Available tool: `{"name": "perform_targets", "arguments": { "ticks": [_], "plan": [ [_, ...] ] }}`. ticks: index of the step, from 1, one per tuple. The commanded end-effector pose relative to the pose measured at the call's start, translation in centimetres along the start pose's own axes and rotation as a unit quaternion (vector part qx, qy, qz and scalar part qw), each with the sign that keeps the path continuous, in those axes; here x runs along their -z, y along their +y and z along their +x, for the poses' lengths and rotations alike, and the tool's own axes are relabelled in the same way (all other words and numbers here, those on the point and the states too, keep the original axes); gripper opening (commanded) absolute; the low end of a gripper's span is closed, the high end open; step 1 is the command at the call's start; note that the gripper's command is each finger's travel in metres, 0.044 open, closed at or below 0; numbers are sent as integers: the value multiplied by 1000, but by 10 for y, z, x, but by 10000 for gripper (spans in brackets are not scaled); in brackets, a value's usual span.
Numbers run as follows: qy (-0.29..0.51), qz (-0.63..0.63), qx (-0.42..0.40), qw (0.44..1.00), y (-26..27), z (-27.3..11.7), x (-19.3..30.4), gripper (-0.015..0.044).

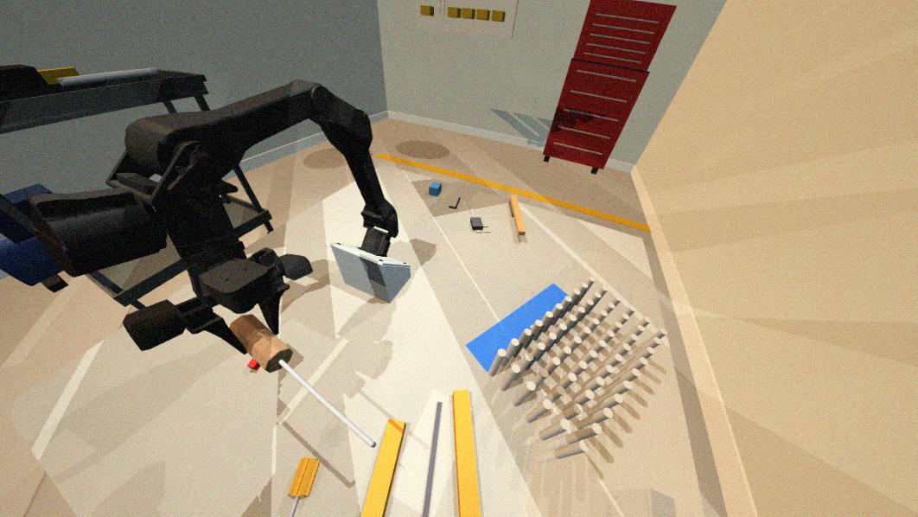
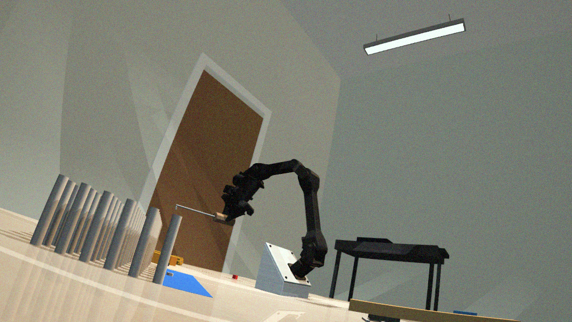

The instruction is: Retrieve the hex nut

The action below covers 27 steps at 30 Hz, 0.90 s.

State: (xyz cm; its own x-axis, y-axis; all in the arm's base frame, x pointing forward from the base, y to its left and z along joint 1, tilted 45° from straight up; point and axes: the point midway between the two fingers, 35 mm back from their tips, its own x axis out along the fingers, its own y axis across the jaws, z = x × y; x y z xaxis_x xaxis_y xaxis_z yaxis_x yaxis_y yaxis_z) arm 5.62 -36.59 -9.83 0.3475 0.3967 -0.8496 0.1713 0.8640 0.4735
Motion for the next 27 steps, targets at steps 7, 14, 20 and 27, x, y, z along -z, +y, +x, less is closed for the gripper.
{"name": "perform_targets", "arguments": {
  "ticks": [7,14,20,27],
  "plan": [
    [-47,-68,-12,997,-32,19,70,0],
    [-50,-72,-12,996,-33,21,75,0],
    [-50,-72,-12,996,-33,23,76,0],
    [-50,-72,-12,996,-33,30,79,0]
  ]
}}
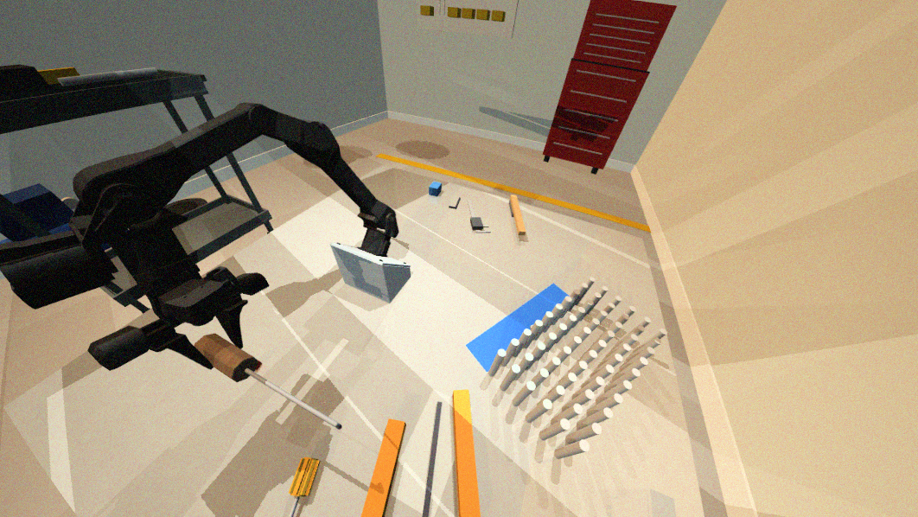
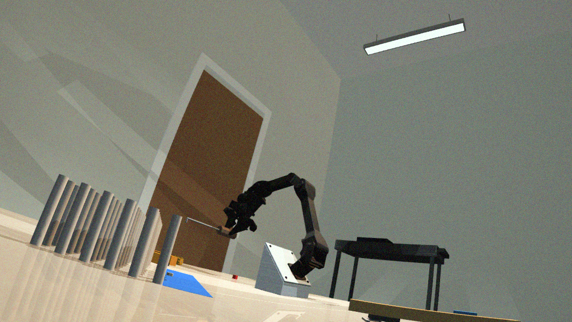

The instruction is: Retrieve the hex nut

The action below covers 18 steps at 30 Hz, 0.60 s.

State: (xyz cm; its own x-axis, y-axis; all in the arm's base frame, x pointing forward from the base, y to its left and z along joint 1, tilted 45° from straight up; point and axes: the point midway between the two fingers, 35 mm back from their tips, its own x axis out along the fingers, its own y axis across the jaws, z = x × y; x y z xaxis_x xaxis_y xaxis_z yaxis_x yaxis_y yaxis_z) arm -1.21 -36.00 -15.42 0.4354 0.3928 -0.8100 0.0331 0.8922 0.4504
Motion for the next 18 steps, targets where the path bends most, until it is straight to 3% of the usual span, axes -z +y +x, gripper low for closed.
{"name": "perform_targets", "arguments": {
  "ticks": [1,18],
  "plan": [
    [-3,-2,0,1000,0,4,2,0],
    [-3,-2,0,1000,2,20,9,0]
  ]
}}
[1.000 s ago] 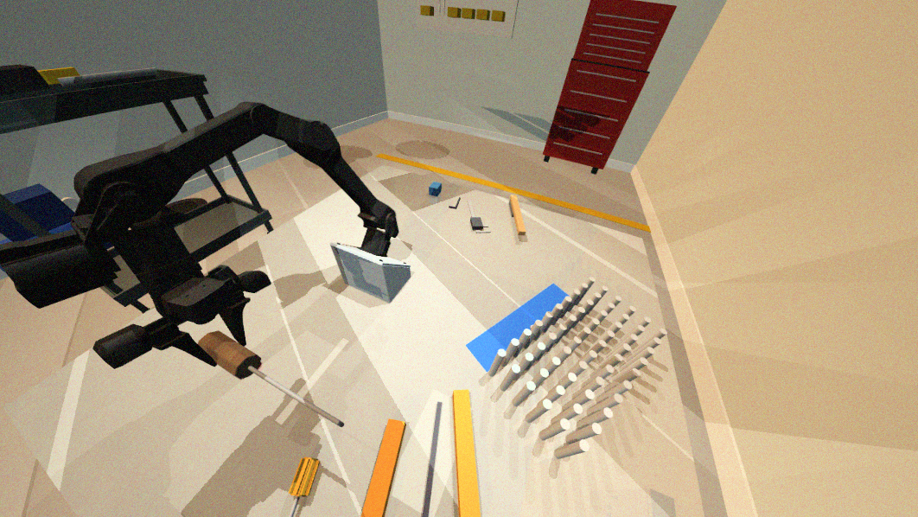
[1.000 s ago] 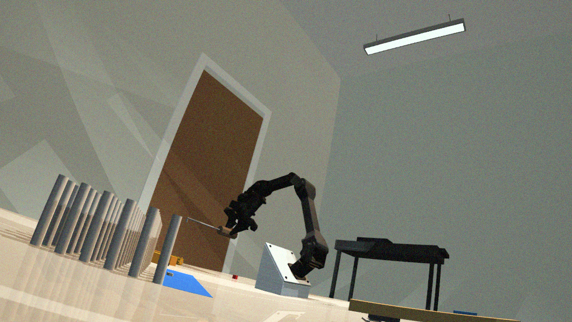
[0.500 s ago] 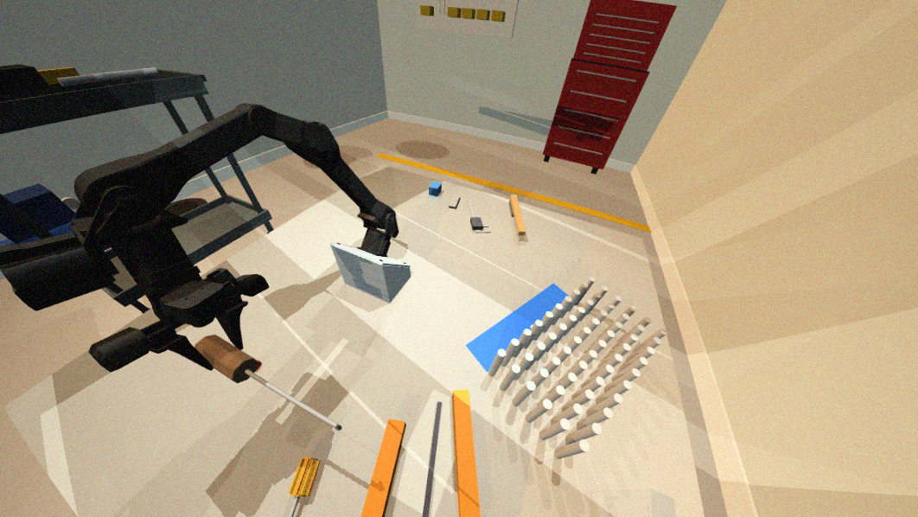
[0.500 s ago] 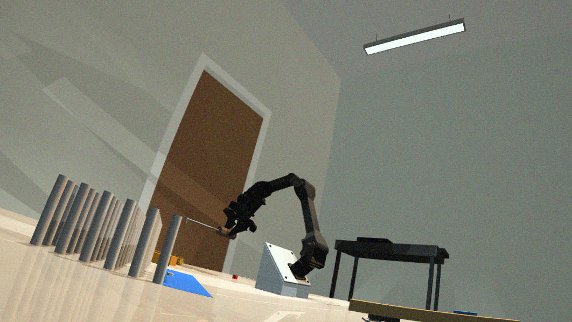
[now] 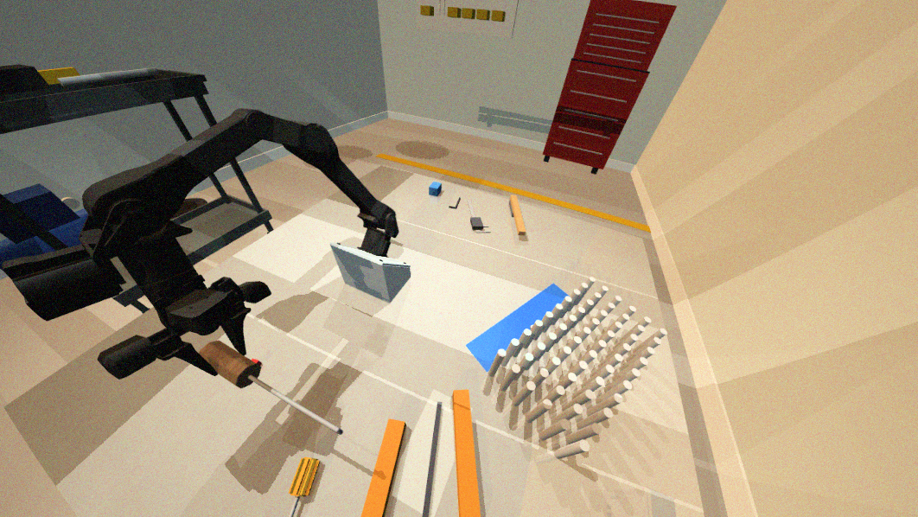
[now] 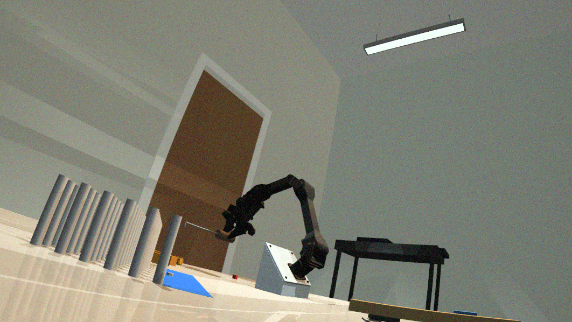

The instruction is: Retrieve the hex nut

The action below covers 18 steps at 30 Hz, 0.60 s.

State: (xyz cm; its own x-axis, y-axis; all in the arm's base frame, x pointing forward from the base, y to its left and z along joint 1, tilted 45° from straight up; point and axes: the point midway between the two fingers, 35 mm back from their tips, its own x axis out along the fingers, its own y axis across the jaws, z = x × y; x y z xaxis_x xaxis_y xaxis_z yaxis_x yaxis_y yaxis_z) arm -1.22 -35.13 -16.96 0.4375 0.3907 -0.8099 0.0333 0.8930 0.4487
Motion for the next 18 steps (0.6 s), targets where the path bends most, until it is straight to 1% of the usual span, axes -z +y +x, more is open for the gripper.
{"name": "perform_targets", "arguments": {
  "ticks": [1,18],
  "plan": [
    [-2,-2,-1,1000,1,5,2,0],
    [-2,-2,0,1000,3,20,9,0]
  ]
}}
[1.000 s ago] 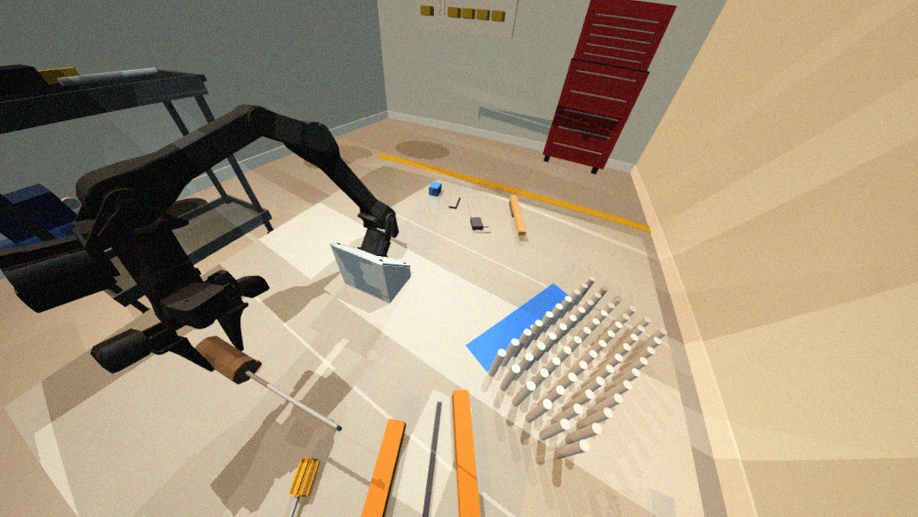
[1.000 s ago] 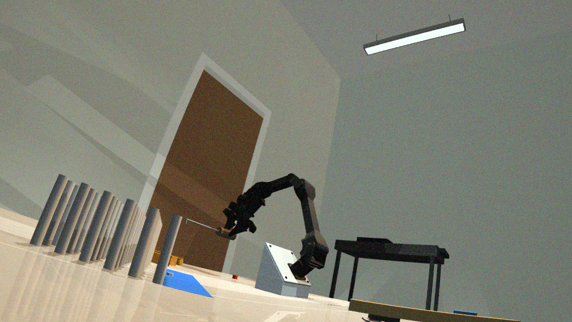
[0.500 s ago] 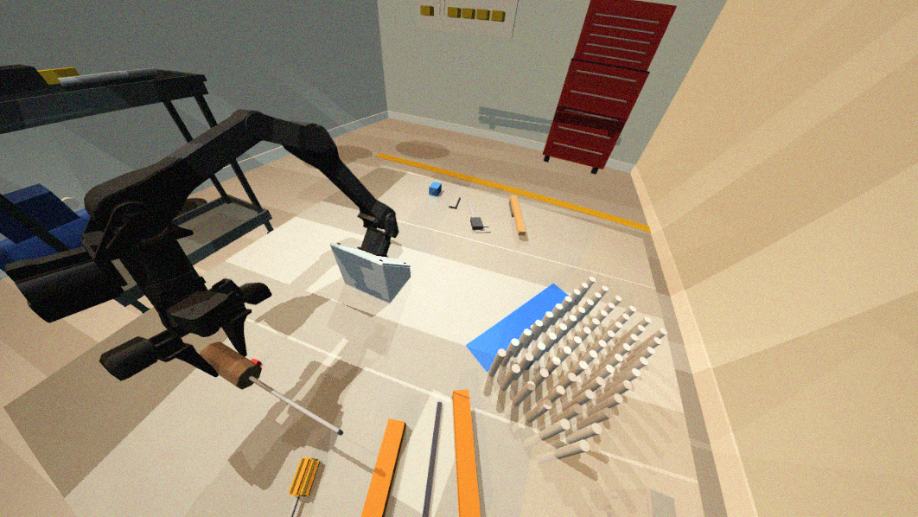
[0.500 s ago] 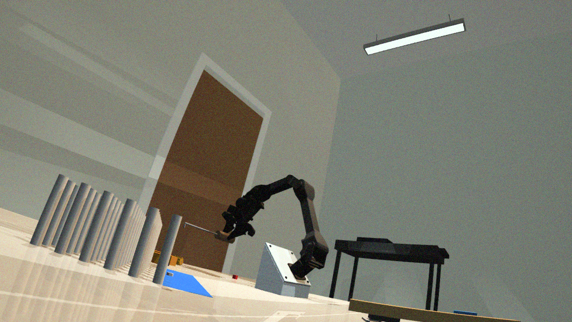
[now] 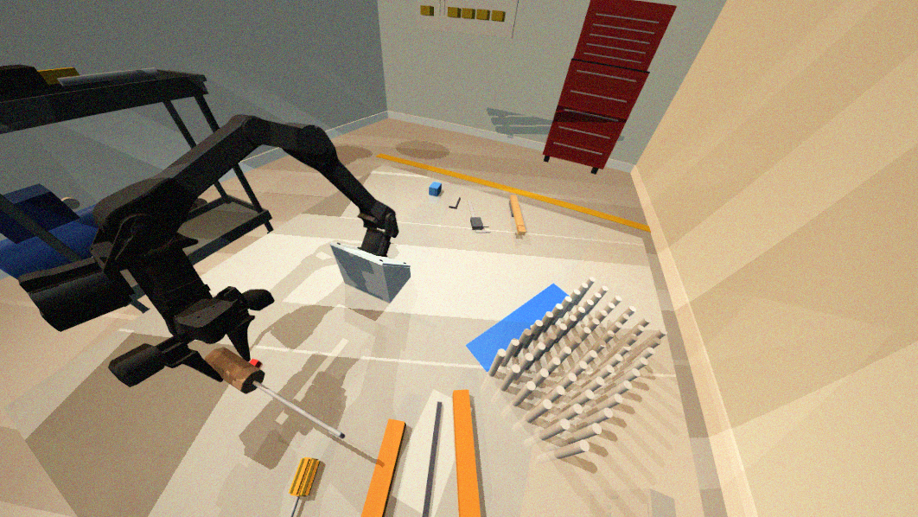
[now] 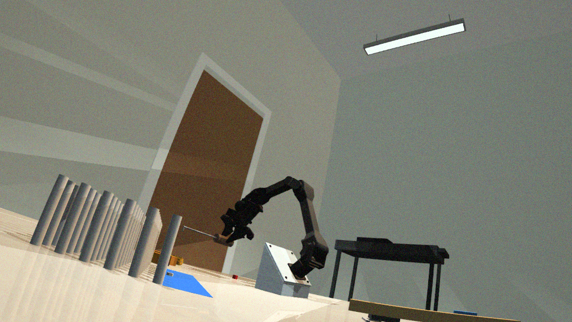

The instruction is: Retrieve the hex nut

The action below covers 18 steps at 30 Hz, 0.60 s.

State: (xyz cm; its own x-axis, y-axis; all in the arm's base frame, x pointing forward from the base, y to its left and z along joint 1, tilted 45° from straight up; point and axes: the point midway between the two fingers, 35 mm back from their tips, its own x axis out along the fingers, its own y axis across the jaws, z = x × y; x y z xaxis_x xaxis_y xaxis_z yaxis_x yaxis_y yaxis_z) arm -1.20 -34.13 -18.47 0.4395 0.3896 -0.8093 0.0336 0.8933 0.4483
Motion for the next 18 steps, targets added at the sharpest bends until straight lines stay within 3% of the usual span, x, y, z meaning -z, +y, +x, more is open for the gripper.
{"name": "perform_targets", "arguments": {
  "ticks": [1,18],
  "plan": [
    [0,-2,-1,1000,1,5,2,0],
    [0,-2,-1,1000,5,20,9,0]
  ]
}}
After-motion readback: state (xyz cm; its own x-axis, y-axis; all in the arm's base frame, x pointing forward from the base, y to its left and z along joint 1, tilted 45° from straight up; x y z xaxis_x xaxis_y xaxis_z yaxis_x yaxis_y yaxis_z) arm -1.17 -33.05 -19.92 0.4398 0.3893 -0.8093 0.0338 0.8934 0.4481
